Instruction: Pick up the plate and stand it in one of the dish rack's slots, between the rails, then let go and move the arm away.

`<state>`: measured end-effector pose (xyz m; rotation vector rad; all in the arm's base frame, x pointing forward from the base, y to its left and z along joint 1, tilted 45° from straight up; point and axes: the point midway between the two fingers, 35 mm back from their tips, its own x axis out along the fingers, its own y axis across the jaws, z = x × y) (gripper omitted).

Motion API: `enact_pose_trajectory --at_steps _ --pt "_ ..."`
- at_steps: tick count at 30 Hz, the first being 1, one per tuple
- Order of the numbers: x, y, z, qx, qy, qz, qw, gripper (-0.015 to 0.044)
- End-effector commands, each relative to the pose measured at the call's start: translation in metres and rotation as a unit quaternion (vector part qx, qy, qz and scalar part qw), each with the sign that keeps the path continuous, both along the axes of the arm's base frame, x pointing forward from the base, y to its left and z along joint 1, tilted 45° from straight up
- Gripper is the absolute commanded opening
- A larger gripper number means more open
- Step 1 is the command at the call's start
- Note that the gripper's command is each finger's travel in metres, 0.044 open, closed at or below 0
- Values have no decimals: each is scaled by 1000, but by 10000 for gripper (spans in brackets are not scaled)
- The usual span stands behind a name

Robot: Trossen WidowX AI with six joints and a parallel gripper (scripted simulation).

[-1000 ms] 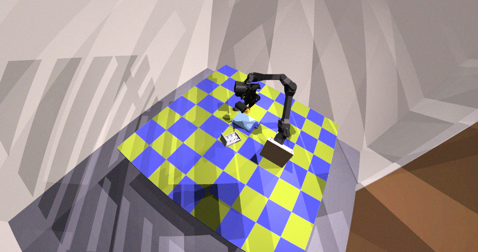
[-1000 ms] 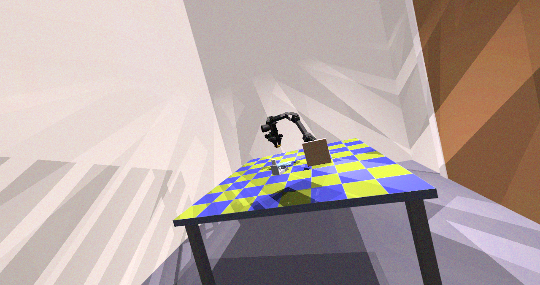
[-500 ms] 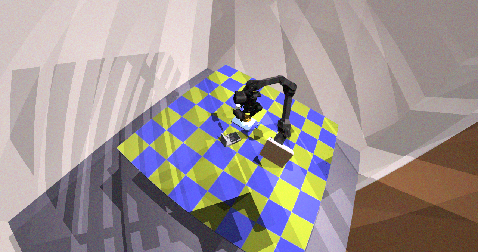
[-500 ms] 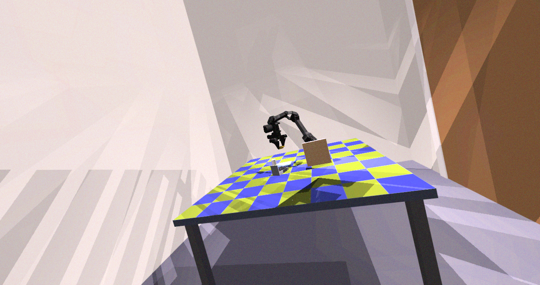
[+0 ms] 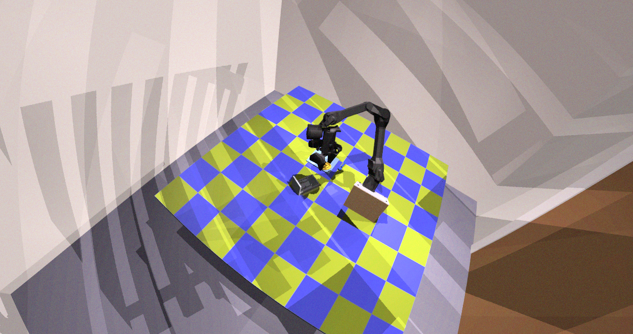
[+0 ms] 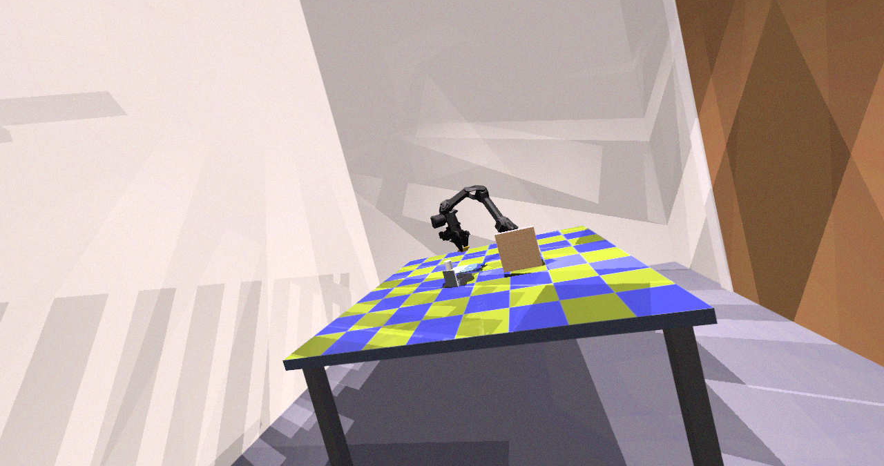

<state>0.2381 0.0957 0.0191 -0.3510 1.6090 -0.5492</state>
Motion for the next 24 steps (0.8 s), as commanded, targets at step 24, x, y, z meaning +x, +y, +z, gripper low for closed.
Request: enact_pose_trajectory --at_steps 24 --pt "-1 -26 -47 256 115 162 946 0"
